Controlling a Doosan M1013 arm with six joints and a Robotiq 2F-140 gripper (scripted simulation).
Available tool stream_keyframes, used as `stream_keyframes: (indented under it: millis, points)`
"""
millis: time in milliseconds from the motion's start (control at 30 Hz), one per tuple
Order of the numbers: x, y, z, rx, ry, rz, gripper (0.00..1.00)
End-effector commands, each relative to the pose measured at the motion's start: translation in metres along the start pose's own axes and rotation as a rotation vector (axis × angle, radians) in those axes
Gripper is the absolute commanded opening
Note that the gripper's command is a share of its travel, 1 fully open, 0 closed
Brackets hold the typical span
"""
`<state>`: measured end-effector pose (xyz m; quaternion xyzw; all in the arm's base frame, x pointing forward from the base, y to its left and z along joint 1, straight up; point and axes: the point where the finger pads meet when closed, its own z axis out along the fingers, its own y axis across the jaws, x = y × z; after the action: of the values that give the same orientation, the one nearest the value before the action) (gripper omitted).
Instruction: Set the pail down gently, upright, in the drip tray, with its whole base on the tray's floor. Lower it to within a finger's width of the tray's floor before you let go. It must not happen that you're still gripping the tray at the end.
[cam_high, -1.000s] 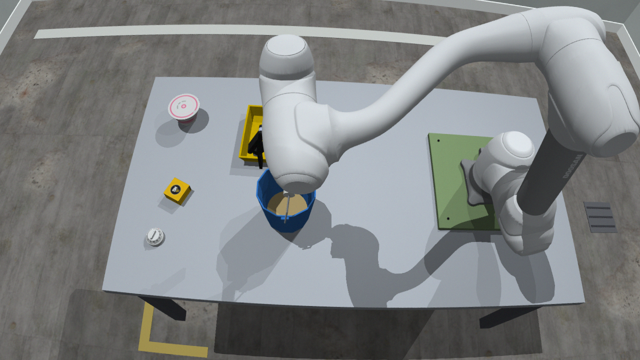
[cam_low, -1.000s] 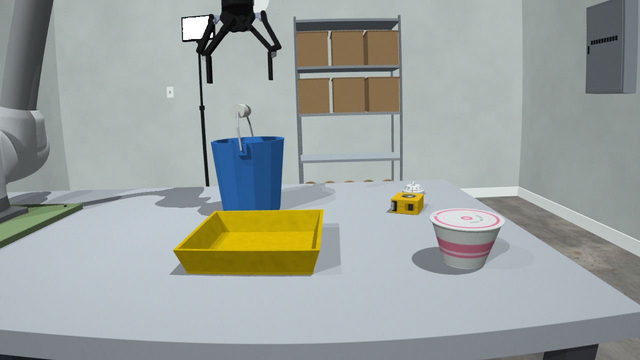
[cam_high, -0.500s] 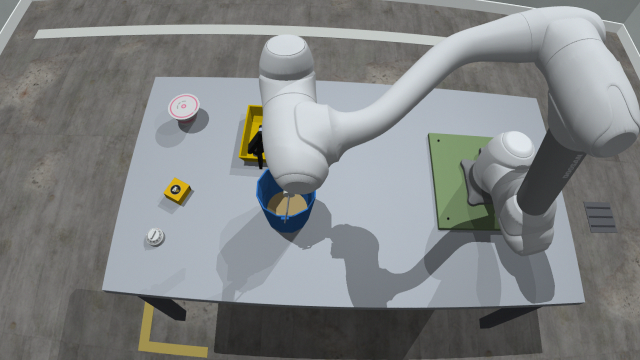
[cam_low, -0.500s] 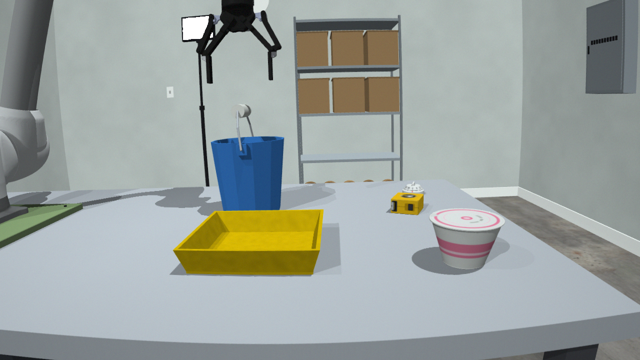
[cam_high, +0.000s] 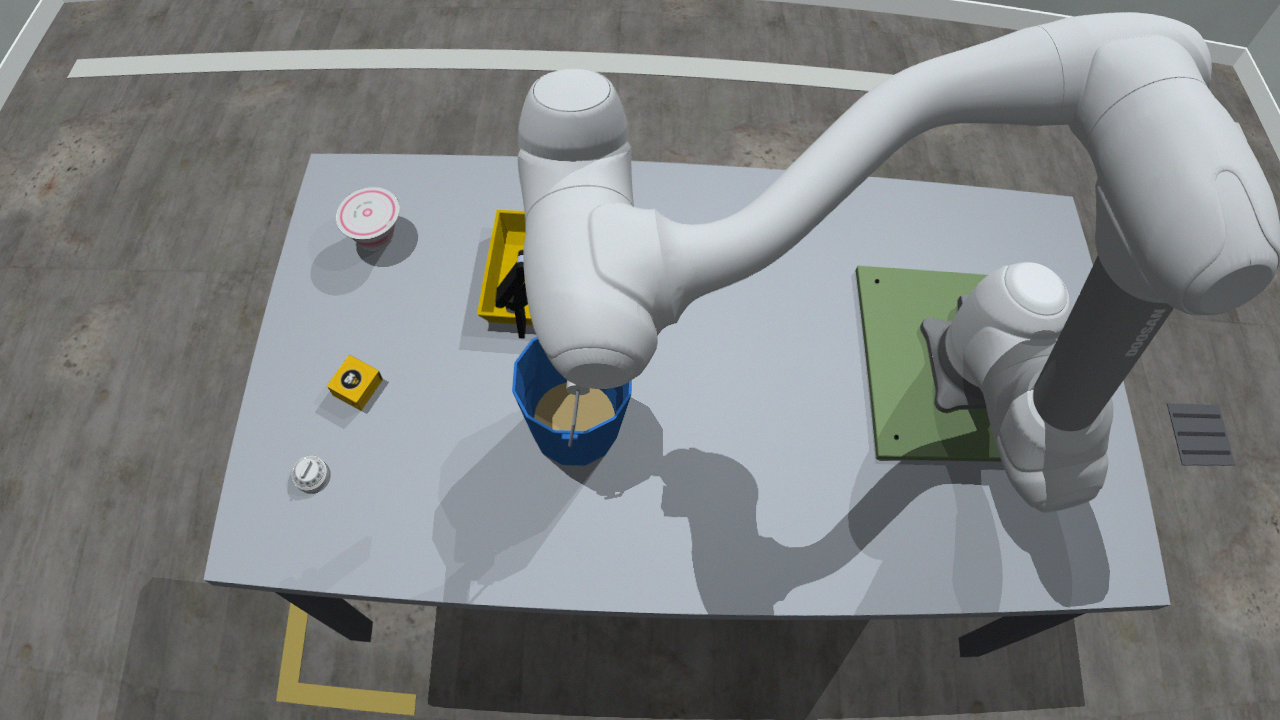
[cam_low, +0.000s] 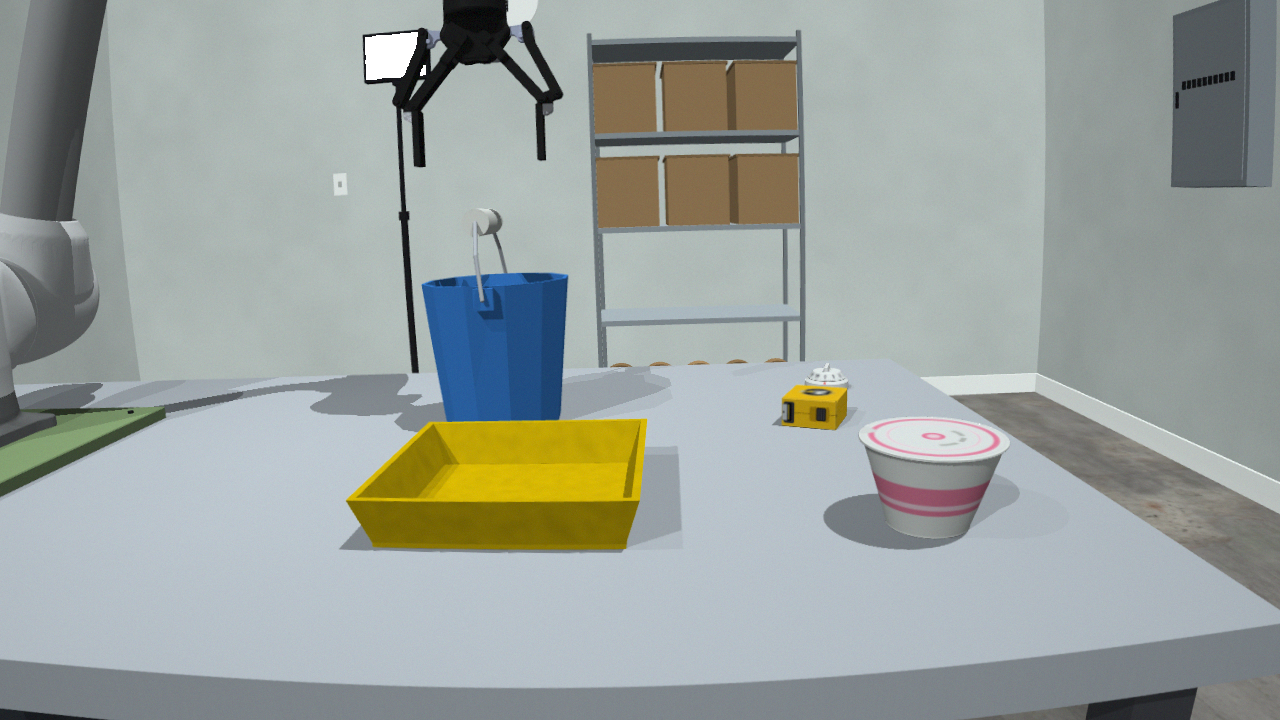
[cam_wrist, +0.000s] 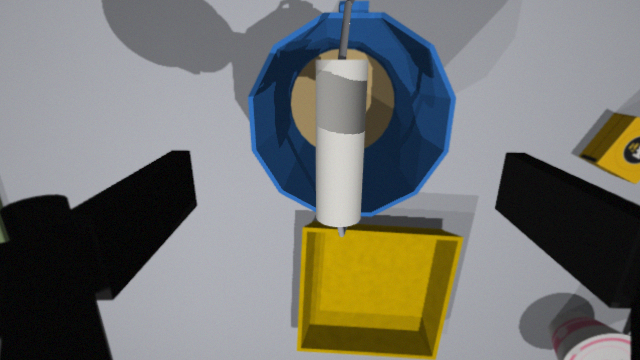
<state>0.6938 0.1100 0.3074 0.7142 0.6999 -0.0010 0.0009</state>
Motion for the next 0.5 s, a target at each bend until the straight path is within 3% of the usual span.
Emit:
stream_keyframes:
  millis: [0,467]
  points:
    - [0.0001,0.0002,-0.001,-0.001,0.001,0.0,1.0]
    - [0.0001,0.0002,0.0018,-0.001,0.001,0.0,1.0]
